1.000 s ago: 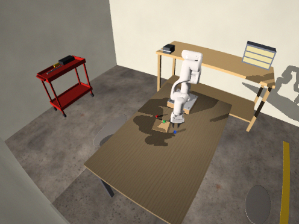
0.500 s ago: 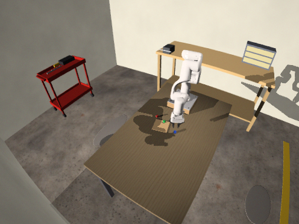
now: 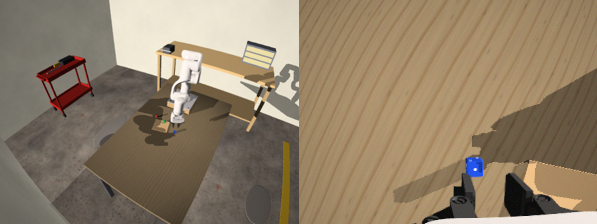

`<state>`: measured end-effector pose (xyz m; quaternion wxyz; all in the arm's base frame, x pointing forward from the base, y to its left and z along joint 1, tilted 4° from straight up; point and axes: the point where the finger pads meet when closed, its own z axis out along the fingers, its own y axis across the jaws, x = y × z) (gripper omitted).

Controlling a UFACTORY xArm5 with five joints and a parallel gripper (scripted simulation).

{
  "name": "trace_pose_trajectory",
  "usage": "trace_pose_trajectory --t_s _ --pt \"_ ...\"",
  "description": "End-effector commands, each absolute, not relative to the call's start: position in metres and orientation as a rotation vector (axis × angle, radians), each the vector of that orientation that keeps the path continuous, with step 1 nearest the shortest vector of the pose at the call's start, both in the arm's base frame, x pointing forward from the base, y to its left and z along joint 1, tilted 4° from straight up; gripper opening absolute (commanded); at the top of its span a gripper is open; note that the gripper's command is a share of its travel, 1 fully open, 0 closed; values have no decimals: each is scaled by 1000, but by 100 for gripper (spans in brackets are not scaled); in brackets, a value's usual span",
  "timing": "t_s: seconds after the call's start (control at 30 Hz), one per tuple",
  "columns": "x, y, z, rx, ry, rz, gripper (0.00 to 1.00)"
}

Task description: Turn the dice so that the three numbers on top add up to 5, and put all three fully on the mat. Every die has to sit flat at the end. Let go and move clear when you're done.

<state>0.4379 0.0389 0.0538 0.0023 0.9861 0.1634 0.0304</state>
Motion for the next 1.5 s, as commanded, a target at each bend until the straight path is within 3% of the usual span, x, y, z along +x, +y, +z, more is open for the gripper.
trace_pose_trajectory --t_s 0.0,1.47 --pt "439 39 54 3093 512 101 36" --pt "442 41 7 3093 512 101 36"
